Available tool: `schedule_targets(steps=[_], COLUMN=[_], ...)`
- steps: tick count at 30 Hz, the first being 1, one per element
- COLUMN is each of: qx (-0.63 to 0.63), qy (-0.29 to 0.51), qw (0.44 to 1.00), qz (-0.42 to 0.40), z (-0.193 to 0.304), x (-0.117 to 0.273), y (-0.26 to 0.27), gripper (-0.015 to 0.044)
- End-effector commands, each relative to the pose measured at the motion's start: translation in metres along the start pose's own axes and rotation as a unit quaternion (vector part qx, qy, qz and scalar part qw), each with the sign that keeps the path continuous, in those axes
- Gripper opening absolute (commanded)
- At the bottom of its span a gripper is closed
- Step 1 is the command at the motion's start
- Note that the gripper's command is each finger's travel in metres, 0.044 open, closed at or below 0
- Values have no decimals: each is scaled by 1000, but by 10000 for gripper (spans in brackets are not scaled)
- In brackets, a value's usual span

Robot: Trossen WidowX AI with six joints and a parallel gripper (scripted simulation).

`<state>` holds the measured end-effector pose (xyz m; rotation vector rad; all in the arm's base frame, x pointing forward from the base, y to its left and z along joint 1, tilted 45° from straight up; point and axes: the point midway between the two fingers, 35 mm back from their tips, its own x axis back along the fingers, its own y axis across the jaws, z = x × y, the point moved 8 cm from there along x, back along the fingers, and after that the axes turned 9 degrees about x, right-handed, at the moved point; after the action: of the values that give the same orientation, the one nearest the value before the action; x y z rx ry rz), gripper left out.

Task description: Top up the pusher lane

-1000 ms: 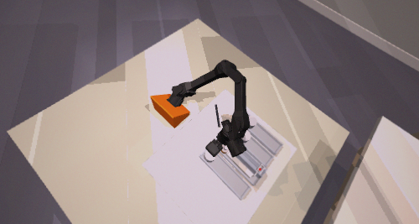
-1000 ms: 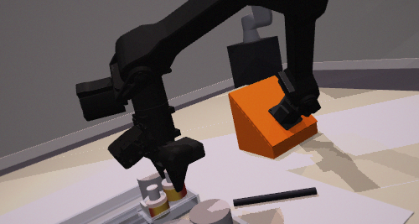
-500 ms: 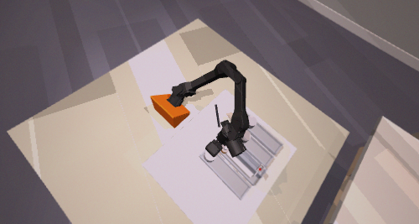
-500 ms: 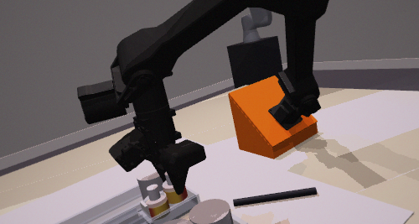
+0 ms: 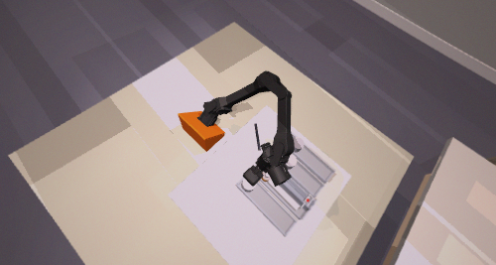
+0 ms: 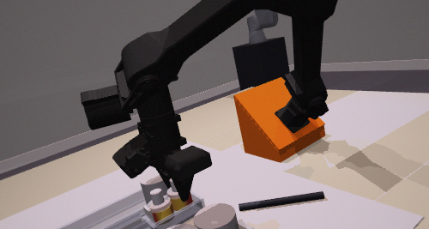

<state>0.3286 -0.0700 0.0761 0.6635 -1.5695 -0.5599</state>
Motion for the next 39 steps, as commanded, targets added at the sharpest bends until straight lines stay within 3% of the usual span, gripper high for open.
schedule_targets(steps=[1,39], qx=[3,3], qy=[-4,-3], qw=[1000,1000], qz=[-3,-3], z=[-1,4], x=[-2,-6], y=[1,1], gripper=[0,0])
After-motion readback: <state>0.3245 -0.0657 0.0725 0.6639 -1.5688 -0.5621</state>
